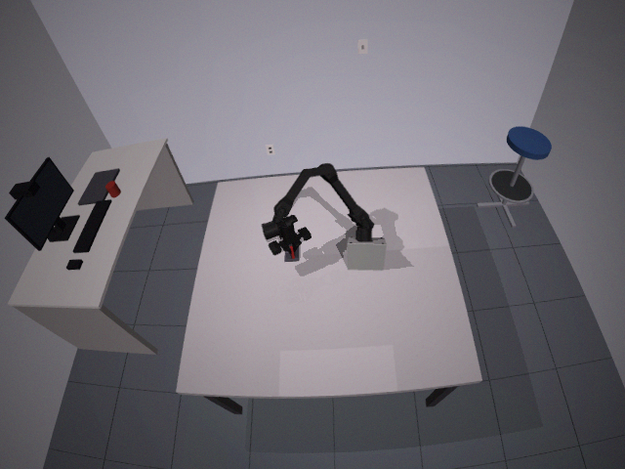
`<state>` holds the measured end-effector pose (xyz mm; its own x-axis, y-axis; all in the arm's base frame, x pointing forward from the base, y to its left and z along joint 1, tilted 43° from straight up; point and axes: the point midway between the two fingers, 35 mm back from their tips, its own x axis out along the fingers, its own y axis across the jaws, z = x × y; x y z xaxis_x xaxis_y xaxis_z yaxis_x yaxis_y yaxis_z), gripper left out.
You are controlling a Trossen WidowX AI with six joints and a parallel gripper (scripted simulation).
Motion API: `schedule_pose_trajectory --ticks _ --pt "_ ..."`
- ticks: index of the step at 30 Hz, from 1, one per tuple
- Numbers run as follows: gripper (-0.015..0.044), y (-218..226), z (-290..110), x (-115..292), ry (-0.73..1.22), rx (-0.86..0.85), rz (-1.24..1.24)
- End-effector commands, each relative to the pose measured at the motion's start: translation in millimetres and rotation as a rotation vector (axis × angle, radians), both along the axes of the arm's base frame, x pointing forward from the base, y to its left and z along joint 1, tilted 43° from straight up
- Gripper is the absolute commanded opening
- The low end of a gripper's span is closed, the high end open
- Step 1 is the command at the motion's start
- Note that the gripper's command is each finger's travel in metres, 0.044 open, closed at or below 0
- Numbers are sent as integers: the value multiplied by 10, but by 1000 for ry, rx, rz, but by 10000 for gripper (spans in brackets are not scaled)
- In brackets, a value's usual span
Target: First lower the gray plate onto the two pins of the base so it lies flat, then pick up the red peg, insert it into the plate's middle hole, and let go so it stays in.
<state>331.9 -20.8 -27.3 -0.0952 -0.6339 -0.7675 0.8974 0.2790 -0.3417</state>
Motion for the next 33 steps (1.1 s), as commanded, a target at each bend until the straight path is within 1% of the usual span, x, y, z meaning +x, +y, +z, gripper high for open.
schedule_pose_trajectory --ticks 1,25,33 --pt "0 -125 95 51 2 -8 0" --pt "0 -722 547 196 19 -44 0" --pt "0 -736 554 198 19 -45 0"
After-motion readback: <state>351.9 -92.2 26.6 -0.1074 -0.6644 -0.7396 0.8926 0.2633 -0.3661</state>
